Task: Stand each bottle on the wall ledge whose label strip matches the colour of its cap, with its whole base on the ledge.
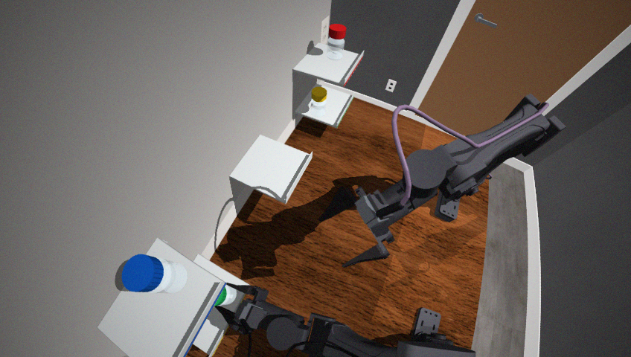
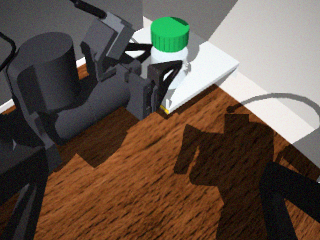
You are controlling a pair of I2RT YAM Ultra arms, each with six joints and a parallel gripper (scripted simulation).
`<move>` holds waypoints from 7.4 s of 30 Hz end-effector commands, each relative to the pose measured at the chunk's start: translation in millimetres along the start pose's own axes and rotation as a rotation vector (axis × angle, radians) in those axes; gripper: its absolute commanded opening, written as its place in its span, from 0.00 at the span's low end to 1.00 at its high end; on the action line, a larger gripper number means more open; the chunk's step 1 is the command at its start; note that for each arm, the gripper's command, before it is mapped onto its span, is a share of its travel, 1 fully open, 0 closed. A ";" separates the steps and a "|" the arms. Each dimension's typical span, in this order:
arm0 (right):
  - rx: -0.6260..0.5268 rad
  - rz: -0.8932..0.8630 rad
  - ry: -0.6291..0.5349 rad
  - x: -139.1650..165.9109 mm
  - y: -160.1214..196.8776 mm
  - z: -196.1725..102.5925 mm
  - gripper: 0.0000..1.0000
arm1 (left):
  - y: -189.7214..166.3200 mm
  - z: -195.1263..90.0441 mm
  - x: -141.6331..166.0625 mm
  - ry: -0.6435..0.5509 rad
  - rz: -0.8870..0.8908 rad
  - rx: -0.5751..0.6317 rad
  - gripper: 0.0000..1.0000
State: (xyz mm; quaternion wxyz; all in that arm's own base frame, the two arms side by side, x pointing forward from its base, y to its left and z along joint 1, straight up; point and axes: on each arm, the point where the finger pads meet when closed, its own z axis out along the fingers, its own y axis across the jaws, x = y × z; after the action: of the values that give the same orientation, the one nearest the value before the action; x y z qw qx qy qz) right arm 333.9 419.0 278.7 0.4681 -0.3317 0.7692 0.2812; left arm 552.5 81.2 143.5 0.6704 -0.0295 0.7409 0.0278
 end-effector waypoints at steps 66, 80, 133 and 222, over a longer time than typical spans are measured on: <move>0.015 0.003 -0.019 -11.9 -3.7 -4.8 1.00 | 0.8 -52.3 -46.8 0.044 -0.002 0.024 0.50; 0.015 0.003 -0.019 -11.9 -3.7 -4.8 1.00 | 0.8 -82.0 -48.8 0.022 0.001 0.025 0.50; 0.015 0.003 -0.019 -11.9 -3.7 -4.8 1.00 | -3.0 -121.0 -61.9 -0.031 0.010 0.037 0.50; 0.283 0.120 -0.049 -32.5 -61.6 -320.4 1.00 | -331.8 -126.9 -161.0 -0.021 -0.008 0.228 0.50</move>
State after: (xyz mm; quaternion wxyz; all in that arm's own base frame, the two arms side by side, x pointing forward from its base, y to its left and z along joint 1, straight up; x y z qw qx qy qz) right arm 221.7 149.6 432.1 0.5182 -0.2068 0.8044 0.2041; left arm 469.0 -258.6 287.9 0.6474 0.0233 0.7617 -0.0118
